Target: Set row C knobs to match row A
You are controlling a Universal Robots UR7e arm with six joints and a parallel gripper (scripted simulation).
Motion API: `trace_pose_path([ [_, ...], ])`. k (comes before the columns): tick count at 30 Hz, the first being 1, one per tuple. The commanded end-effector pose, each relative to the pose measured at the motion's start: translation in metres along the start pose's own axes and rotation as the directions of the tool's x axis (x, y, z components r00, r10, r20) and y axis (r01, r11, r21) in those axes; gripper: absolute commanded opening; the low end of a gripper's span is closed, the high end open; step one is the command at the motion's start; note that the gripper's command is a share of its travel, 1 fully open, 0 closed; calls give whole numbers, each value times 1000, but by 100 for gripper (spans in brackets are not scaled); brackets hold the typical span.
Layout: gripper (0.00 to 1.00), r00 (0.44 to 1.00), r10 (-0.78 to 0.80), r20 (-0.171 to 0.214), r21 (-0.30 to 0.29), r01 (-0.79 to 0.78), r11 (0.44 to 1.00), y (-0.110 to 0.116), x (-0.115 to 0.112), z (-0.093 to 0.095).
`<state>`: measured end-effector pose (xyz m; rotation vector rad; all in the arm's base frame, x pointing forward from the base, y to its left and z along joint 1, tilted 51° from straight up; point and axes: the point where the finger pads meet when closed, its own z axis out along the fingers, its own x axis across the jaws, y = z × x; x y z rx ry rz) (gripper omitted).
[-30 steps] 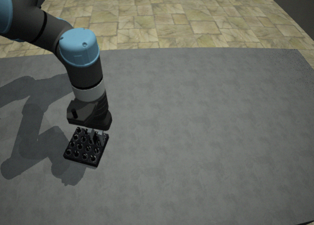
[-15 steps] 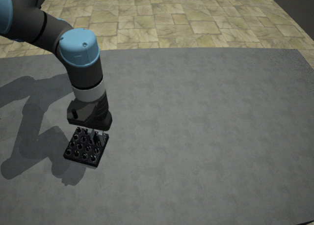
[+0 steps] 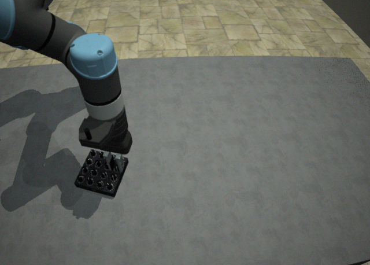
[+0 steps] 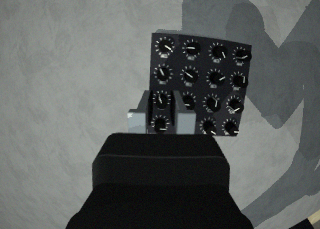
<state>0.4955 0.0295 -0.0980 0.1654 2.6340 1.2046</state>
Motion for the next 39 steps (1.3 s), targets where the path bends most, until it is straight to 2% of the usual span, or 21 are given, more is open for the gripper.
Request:
trace_pose_path([
  [1,46,1000,-1,0,-1,1,1000,0,-1,0],
  [8,46,1000,-1,0,-1,1,1000,0,-1,0],
  [9,30,1000,-1,0,-1,1,1000,0,-1,0],
  [39,30,1000,-1,0,-1,1,1000,0,-1,0],
])
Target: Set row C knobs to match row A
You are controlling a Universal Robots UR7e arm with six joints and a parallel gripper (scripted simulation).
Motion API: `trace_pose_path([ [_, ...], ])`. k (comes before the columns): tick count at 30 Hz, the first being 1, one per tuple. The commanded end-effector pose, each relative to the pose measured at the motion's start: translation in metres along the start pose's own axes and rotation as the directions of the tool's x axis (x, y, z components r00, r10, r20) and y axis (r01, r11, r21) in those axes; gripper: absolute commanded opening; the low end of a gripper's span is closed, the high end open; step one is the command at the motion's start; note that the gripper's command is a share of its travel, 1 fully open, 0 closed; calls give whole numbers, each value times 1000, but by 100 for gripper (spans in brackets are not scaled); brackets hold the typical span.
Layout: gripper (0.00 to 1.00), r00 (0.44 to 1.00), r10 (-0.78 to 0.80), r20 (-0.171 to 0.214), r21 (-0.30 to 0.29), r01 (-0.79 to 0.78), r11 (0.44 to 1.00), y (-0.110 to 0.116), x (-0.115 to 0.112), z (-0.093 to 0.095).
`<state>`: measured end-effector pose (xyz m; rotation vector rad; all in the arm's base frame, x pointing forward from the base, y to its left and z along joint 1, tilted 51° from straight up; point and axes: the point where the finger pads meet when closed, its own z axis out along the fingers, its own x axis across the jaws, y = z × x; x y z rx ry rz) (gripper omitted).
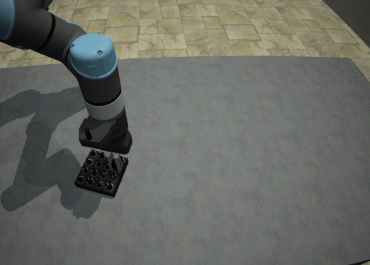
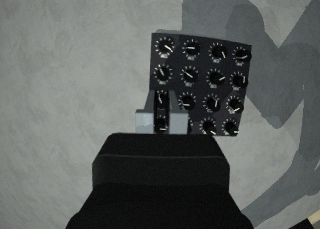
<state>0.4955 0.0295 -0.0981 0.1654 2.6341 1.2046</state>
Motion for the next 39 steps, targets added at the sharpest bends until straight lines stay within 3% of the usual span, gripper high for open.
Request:
trace_pose_path([
  [1,30,1000,-1,0,-1,1,1000,0,-1,0],
  [20,30,1000,28,1,0,-28,1000,0,-1,0],
  [39,30,986,169,1,0,-169,986,0,-2,0],
])
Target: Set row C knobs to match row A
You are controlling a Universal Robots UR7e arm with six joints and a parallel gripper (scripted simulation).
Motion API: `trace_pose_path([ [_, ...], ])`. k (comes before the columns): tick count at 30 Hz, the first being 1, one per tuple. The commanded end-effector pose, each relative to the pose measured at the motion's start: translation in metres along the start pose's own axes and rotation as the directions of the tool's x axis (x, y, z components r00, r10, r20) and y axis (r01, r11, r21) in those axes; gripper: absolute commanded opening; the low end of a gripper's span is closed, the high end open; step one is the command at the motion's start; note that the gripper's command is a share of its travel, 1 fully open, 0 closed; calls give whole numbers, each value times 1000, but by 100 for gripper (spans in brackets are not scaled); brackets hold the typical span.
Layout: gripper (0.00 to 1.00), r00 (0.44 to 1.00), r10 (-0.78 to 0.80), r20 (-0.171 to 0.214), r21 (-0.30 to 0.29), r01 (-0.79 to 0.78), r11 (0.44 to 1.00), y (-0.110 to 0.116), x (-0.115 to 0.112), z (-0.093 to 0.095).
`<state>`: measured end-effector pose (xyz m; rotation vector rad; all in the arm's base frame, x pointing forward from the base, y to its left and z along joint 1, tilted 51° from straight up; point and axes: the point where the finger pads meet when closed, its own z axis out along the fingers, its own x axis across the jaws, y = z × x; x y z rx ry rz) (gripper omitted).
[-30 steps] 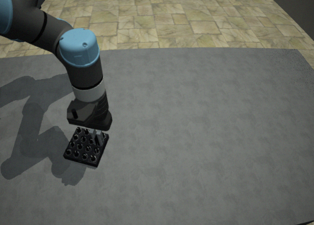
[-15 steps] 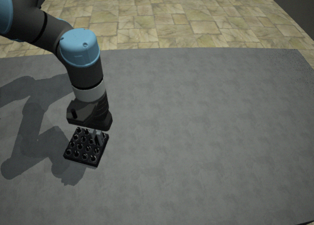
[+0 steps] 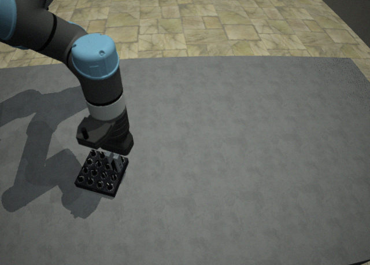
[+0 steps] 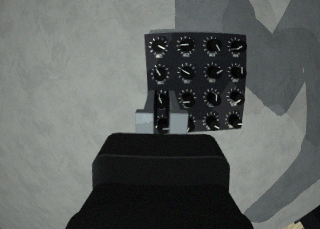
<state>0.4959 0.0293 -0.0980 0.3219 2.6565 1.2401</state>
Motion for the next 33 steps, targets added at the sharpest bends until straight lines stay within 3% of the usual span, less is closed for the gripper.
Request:
trace_pose_path([
  [1,30,998,67,0,0,-67,998,0,-1,1],
  [16,30,963,270,0,0,-270,963,0,-1,1],
  [28,30,890,456,0,0,-456,890,0,-1,1],
  [33,30,835,550,1,1,-550,835,0,-1,1],
])
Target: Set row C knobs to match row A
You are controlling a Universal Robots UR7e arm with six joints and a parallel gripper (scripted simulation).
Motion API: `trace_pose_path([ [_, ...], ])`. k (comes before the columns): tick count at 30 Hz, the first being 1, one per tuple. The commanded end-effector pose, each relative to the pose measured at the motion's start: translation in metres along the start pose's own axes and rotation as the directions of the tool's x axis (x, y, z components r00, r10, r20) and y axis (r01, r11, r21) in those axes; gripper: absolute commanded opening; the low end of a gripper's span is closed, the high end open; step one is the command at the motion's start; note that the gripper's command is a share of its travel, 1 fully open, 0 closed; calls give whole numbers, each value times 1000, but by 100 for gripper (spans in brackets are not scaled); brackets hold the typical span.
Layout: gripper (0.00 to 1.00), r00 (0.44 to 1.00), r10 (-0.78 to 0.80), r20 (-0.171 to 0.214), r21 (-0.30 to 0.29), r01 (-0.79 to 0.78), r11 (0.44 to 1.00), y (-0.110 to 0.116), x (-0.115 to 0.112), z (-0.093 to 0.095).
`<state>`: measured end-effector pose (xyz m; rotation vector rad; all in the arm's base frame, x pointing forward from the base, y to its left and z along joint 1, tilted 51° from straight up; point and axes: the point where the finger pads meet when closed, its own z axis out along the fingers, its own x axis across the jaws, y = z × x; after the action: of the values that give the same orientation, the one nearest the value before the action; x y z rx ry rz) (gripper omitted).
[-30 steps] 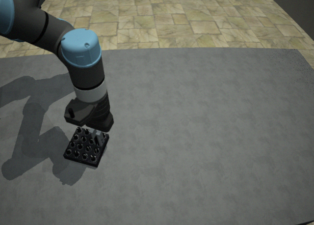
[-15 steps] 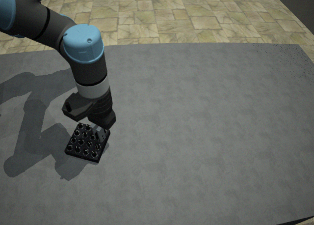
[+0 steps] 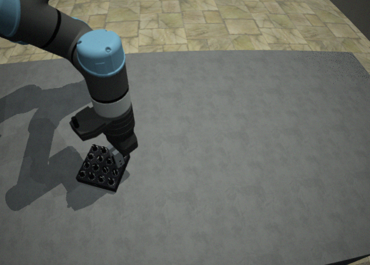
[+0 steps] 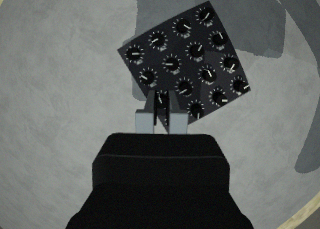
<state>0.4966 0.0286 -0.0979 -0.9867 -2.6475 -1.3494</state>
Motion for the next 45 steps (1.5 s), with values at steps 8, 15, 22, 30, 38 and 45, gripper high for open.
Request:
trace_pose_path([
  [8,30,958,286,4,2,-286,958,0,0,1],
  [15,30,919,393,3,2,-393,919,-1,1,1],
  [22,30,850,526,5,0,-526,850,-1,-1,0],
  [30,30,780,625,3,1,-625,780,-1,1,1],
  [38,30,687,727,5,-1,-727,687,-1,0,0],
  [45,30,621,783,4,-1,-783,621,-1,1,1],
])
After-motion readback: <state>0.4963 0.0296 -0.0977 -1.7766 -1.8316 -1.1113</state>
